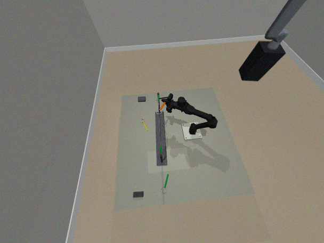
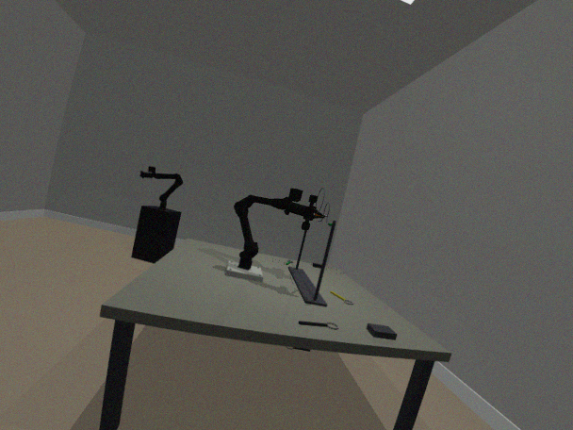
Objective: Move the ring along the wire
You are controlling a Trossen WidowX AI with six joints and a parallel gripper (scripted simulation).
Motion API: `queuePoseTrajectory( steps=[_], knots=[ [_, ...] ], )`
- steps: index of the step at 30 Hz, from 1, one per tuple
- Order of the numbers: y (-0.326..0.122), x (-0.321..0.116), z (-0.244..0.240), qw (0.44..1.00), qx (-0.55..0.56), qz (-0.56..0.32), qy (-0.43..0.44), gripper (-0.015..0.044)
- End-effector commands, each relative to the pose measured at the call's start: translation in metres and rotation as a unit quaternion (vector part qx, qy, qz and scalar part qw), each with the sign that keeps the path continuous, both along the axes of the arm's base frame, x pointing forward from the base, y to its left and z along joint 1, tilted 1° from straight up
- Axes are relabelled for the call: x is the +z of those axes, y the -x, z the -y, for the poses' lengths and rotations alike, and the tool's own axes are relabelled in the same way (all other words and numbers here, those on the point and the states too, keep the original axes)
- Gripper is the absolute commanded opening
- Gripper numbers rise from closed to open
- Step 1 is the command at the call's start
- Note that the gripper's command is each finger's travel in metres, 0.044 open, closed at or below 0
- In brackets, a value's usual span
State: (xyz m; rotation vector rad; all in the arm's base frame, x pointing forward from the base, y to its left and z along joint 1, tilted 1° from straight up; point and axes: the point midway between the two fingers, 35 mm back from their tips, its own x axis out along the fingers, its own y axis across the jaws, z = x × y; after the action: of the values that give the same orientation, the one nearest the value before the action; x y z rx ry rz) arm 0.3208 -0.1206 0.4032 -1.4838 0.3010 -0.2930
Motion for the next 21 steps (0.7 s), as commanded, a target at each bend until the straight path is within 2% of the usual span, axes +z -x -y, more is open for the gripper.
queuePoseTrajectory(
  steps=[1, 21],
  knots=[
    [0.000, -0.010, -0.001, 0.999, 0.003, -0.003, -0.033, -0.0150],
    [0.001, -0.078, -0.027, 0.962, 0.013, -0.039, -0.271, -0.0150]
  ],
)
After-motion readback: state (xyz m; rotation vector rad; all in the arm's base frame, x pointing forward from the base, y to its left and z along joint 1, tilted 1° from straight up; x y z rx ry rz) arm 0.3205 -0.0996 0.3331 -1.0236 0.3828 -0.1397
